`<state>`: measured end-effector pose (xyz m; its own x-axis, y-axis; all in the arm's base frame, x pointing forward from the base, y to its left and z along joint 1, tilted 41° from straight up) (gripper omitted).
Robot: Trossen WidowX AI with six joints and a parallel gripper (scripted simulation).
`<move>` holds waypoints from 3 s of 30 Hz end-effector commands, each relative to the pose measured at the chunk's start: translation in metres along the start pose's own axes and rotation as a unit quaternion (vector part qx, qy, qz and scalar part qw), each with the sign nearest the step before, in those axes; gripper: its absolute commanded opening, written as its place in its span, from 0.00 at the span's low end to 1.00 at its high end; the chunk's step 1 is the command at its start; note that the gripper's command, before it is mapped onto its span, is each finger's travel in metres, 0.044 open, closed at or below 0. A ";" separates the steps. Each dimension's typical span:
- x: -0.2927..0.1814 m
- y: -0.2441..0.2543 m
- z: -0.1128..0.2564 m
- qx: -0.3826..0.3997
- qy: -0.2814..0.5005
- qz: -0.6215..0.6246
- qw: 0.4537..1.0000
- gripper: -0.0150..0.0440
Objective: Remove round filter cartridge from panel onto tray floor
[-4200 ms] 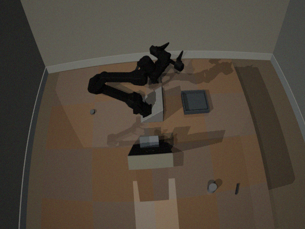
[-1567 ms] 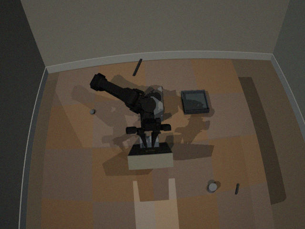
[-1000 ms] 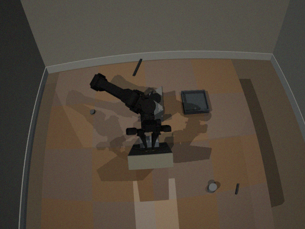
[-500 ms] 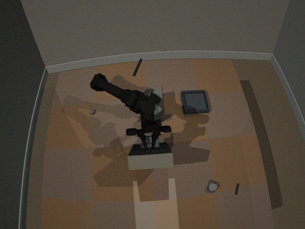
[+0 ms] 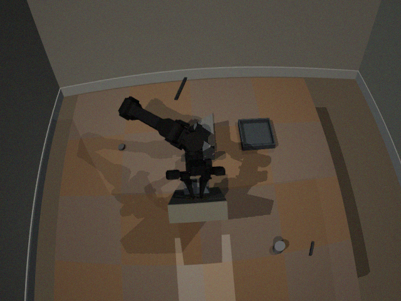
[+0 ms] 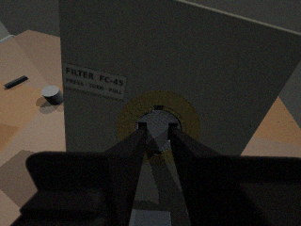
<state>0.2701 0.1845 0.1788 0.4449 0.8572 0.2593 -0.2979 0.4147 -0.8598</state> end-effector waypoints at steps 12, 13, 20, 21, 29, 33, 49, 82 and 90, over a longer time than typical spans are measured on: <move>0.000 0.000 -0.008 0.002 0.000 0.001 1.000 0.45; 0.000 0.000 -0.009 0.002 0.000 0.001 1.000 0.45; 0.000 0.000 -0.011 0.002 0.000 0.001 1.000 0.45; 0.000 0.000 -0.011 0.002 0.000 0.001 1.000 0.45; 0.000 0.000 -0.008 -0.001 -0.002 0.002 1.000 0.40; 0.000 0.000 -0.008 -0.001 -0.002 0.002 1.000 0.36; 0.000 0.000 -0.013 0.002 -0.001 0.184 0.983 0.25; 0.000 0.000 -0.014 0.001 -0.001 0.684 0.729 0.25; 0.000 0.000 -0.014 0.001 -0.002 0.745 0.667 0.25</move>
<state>0.2764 0.1824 0.1731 -0.3286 0.3531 -0.8760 -0.4180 -0.8861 -0.2003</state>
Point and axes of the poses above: the point midway between the two fingers, 35 mm back from their tips, its own z axis back along the fingers, its own y axis across the jaws, x = y × z, the point moved 5 cm from there along z, back along the fingers, and after that the axes turned 14 degrees about z, right-handed, at the moved point
